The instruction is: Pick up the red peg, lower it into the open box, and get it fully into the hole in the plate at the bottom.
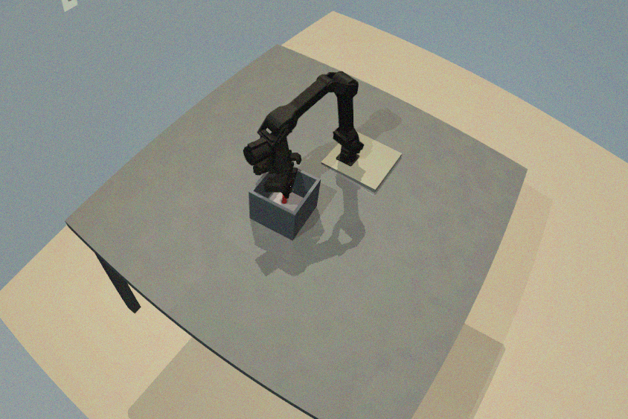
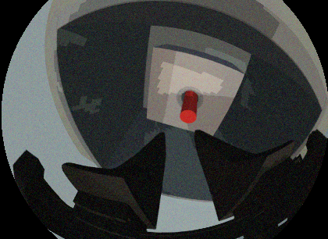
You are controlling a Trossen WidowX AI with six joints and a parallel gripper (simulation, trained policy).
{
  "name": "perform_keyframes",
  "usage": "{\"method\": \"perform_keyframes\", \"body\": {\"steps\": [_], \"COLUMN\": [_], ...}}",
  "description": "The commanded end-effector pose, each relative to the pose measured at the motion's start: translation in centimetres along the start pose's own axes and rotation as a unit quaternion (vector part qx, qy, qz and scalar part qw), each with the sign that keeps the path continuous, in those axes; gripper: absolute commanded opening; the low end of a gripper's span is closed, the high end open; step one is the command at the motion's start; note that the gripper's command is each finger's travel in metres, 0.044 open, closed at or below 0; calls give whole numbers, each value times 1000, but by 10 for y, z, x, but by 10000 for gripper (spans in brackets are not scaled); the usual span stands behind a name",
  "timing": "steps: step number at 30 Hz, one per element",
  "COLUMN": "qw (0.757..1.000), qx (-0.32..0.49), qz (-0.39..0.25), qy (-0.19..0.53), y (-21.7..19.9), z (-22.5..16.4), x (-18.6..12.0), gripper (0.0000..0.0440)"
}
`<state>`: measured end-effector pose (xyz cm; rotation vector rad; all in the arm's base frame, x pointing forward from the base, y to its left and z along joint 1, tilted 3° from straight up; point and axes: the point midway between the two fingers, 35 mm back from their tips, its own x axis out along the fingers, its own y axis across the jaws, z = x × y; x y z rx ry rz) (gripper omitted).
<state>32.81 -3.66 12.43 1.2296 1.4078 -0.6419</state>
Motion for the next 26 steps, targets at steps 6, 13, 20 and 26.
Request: {"method": "perform_keyframes", "body": {"steps": [6, 13, 20, 26], "qw": [999, 997, 993, 990], "qx": [-17, -25, -39, -54], "qz": [41, 70, 97, 117], "qy": [22, 38, 52, 60], "y": [20, 32, 41, 47], "z": [4, 6, 7, 10], "x": [-9, -20, -30, -36], "gripper": [125, 124, 122, 120]}}
